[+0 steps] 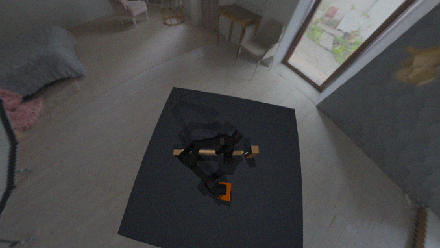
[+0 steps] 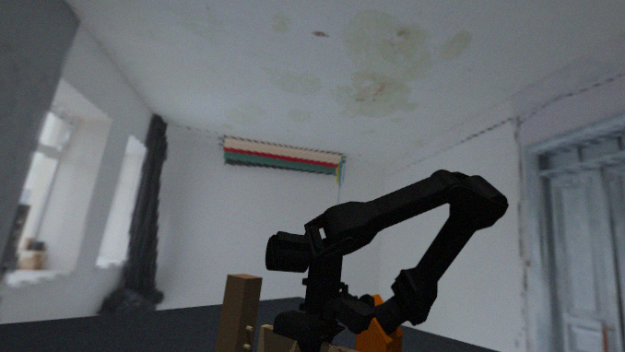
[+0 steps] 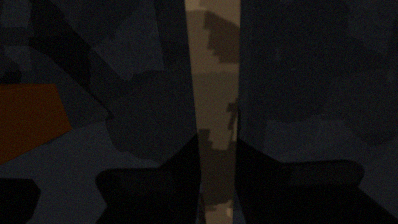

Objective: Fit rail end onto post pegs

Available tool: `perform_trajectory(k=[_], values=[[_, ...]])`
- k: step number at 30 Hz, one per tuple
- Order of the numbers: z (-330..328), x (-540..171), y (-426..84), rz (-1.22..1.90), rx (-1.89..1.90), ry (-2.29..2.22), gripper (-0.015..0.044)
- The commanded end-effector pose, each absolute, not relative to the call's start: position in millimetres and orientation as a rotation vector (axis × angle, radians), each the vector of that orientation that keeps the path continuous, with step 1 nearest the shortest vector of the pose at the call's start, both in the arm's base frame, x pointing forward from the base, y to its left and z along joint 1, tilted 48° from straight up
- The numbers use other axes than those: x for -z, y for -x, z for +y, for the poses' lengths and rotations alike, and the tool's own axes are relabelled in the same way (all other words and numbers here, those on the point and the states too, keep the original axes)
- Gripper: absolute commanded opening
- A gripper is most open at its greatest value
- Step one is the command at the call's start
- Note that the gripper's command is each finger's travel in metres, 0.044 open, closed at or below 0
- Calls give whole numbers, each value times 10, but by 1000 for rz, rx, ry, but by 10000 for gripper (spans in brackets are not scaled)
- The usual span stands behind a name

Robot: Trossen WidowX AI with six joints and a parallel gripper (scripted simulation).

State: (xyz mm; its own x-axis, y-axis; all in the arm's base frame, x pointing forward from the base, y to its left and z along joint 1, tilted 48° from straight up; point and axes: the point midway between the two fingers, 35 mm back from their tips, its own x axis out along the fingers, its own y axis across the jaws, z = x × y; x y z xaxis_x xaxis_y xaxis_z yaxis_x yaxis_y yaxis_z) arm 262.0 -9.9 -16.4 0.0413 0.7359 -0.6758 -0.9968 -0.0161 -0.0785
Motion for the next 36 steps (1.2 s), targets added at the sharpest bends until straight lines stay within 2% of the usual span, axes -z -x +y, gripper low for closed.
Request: perform_trajectory(k=[1,36], values=[[-98,150,-2622,512,-1472,635,0],[-128,203,-2623,512,-1471,635,0]])
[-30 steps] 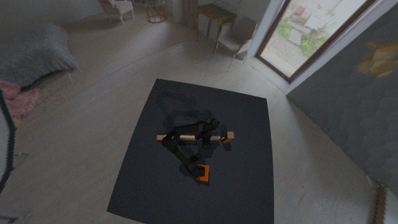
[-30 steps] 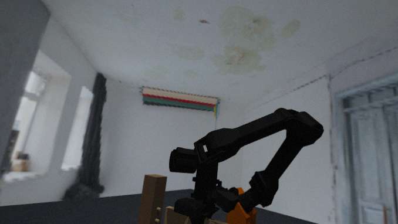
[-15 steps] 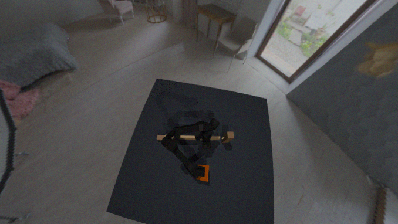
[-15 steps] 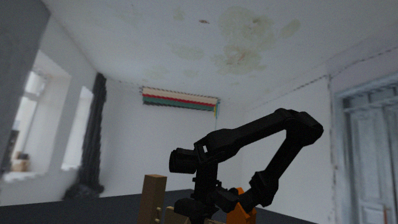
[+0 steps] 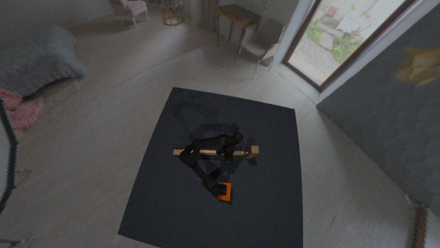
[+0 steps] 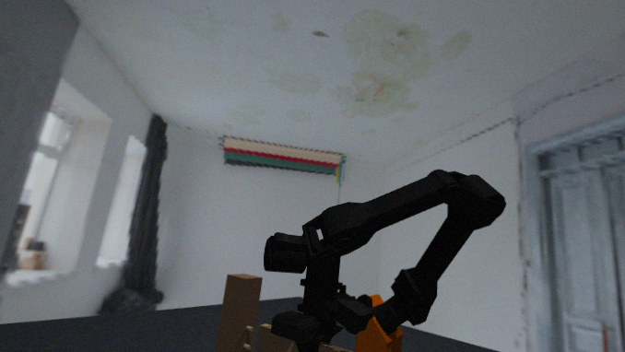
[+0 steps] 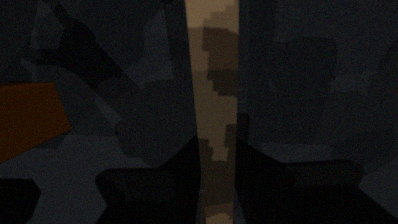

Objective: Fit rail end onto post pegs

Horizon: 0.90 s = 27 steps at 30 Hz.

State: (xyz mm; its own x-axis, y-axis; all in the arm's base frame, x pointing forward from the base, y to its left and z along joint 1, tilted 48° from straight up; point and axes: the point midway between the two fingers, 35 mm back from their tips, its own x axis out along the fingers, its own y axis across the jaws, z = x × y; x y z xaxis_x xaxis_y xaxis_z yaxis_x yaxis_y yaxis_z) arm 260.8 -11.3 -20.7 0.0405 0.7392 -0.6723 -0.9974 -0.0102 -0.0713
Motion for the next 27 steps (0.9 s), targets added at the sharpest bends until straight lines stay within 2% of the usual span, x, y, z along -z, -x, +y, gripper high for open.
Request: perform_trajectory(k=[1,27], values=[[-130,204,-2624,512,-1471,635,0],[-180,262,-2643,512,-1471,636,0]])
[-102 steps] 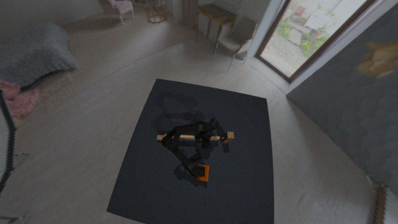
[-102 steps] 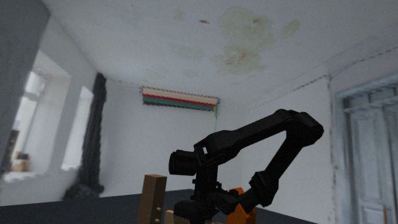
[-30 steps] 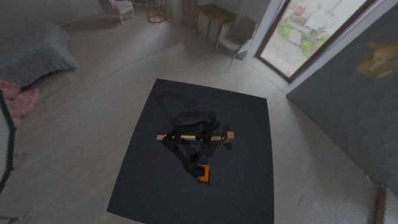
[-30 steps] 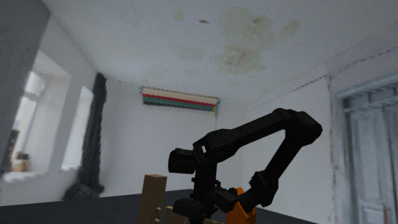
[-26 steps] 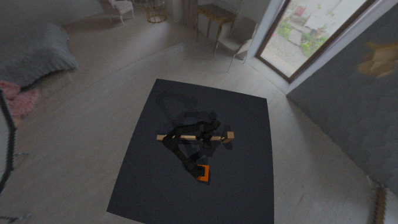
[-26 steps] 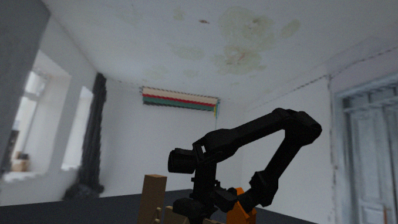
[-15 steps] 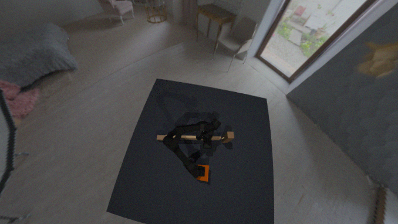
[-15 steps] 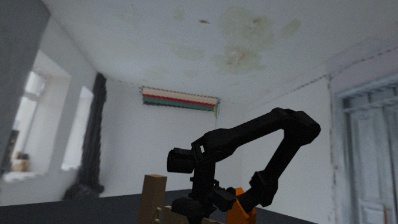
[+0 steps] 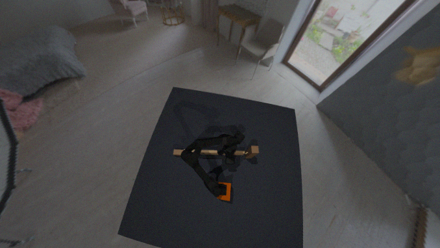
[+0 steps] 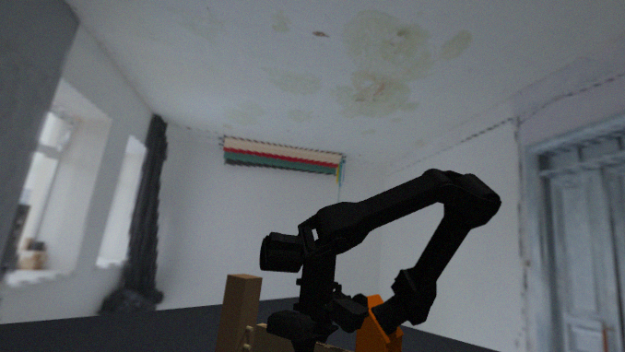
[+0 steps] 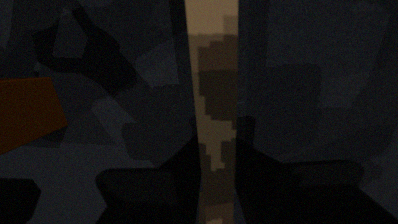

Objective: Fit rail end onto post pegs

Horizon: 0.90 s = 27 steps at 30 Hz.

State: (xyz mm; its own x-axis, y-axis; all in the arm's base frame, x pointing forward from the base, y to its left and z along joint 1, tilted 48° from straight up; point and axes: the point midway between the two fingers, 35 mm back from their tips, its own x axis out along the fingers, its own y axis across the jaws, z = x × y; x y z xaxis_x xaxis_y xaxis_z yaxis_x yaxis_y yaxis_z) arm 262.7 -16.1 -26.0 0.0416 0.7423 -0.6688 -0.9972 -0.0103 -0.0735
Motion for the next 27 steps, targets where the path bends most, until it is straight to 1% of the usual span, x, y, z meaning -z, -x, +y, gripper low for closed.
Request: perform_trajectory(k=[1,27], values=[[-183,264,-2644,512,-1471,636,0],[-236,324,-2645,512,-1471,636,0]])
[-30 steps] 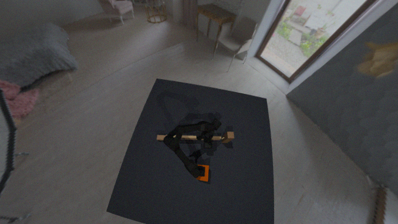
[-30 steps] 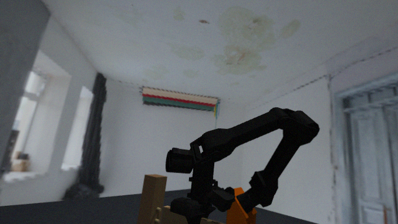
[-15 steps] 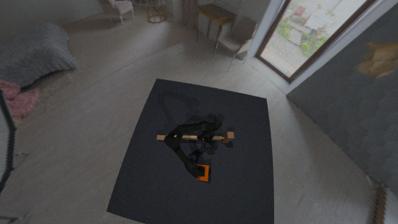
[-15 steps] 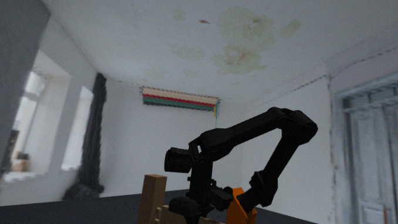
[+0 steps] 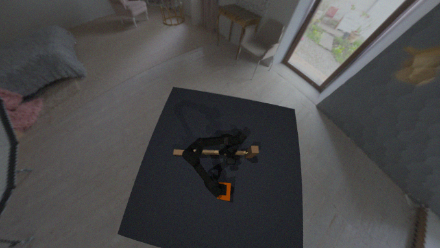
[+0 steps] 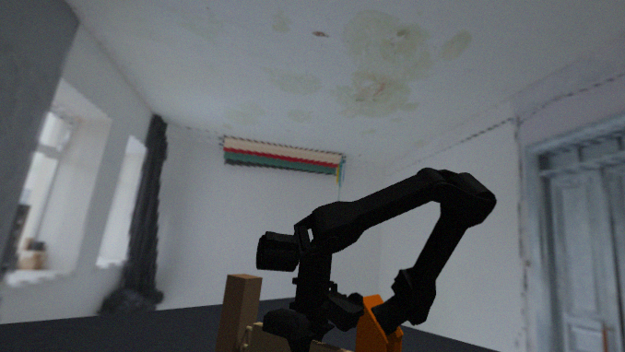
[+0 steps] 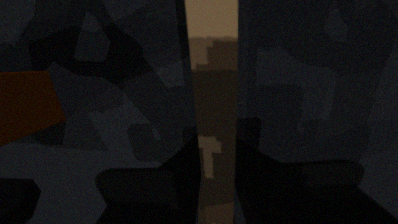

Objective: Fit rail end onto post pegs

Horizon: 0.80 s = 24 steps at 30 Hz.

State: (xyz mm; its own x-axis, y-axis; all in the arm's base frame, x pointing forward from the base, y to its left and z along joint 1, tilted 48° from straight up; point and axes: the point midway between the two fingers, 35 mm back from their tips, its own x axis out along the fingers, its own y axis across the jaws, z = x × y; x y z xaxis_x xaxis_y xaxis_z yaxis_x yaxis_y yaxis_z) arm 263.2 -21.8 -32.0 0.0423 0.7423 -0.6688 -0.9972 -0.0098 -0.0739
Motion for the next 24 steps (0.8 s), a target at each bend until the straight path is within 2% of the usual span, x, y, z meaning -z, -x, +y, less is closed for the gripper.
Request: perform_trajectory(k=[1,24], values=[[-238,326,-2645,512,-1471,636,0],[-286,374,-2649,512,-1471,637,0]])
